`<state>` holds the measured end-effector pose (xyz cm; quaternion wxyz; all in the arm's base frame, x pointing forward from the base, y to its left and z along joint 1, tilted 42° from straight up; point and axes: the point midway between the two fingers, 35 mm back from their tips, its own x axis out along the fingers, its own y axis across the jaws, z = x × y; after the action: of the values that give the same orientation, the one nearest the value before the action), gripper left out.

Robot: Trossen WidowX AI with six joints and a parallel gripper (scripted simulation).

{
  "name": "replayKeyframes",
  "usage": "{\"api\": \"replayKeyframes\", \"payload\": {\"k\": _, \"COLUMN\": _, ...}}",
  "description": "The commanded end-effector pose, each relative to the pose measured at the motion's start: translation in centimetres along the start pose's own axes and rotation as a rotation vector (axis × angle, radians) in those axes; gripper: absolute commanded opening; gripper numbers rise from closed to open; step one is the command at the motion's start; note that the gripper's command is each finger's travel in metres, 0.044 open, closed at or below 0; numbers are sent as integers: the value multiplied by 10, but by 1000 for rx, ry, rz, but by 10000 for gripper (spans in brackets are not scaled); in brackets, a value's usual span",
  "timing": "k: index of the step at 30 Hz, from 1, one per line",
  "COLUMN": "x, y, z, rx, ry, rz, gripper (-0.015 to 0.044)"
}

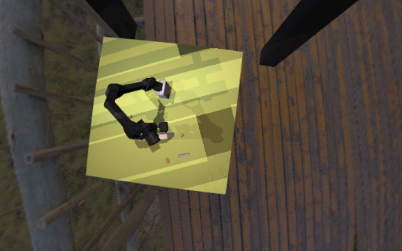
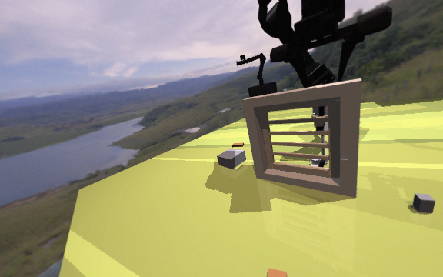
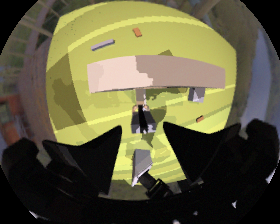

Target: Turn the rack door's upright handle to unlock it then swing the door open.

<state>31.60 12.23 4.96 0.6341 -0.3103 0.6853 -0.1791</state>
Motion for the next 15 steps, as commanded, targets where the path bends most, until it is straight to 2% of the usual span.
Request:
{"api": "replayKeyframes", "payload": {"k": 1, "x": 9, "y": -1, "z": -1, "rx": -6, "ry": 6, "rz": -6, "gripper": 282}}
{"api": "replayKeyframes", "payload": {"k": 15, "x": 31, "y": -1, "z": -2, "rx": -6, "ry": 6, "rz": -7, "gripper": 282}}
